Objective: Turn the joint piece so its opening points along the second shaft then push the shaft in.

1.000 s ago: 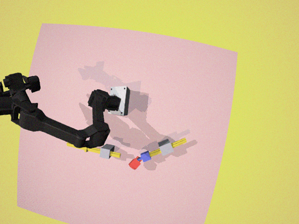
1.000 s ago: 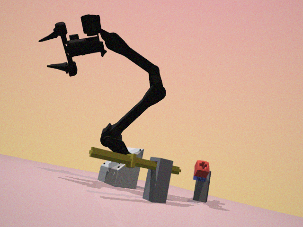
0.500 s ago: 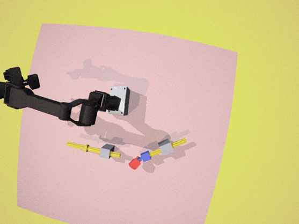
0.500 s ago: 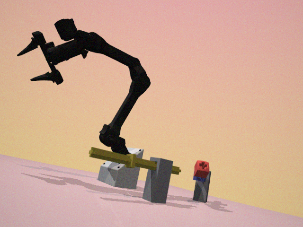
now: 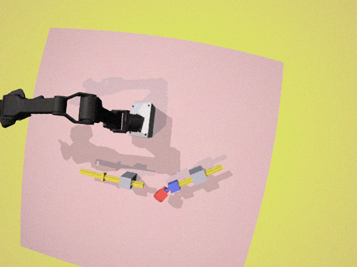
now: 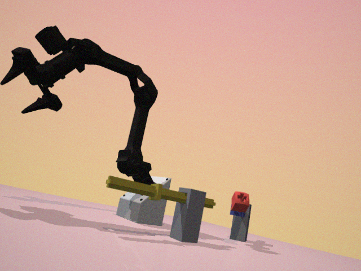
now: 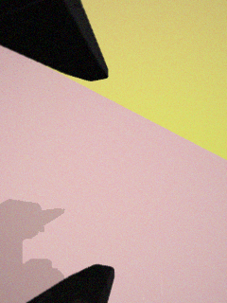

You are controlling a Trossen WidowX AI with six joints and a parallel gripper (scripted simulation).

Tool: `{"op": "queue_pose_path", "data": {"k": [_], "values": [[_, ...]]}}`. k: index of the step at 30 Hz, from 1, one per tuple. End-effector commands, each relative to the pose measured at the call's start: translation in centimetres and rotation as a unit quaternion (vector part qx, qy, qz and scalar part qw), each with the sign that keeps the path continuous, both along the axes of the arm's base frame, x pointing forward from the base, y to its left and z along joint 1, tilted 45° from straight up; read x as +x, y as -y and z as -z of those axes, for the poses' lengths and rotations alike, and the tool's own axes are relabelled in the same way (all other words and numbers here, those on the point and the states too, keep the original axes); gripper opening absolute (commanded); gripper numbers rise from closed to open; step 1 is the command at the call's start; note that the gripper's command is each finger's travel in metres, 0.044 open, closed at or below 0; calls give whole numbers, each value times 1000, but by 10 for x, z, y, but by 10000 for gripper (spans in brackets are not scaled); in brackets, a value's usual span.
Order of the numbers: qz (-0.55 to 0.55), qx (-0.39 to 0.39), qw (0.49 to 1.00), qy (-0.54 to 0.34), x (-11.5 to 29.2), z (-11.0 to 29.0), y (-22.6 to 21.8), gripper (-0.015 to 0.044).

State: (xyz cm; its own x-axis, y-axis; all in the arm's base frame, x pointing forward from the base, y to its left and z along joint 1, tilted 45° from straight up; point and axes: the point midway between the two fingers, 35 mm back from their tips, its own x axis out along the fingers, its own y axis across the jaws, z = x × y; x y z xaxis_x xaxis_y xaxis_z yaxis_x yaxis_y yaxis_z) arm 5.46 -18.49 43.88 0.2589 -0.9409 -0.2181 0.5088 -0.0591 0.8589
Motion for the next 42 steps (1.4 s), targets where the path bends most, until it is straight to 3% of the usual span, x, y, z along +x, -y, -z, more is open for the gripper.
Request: {"op": "queue_pose_path", "data": {"k": [1, 22, 42], "values": [[-27, 25, 999, -19, 16, 8, 10, 440], [-215, 154, 948, -175, 146, 82, 17, 440], [-368, 188, 822, -391, 265, 164, -61, 440]]}}
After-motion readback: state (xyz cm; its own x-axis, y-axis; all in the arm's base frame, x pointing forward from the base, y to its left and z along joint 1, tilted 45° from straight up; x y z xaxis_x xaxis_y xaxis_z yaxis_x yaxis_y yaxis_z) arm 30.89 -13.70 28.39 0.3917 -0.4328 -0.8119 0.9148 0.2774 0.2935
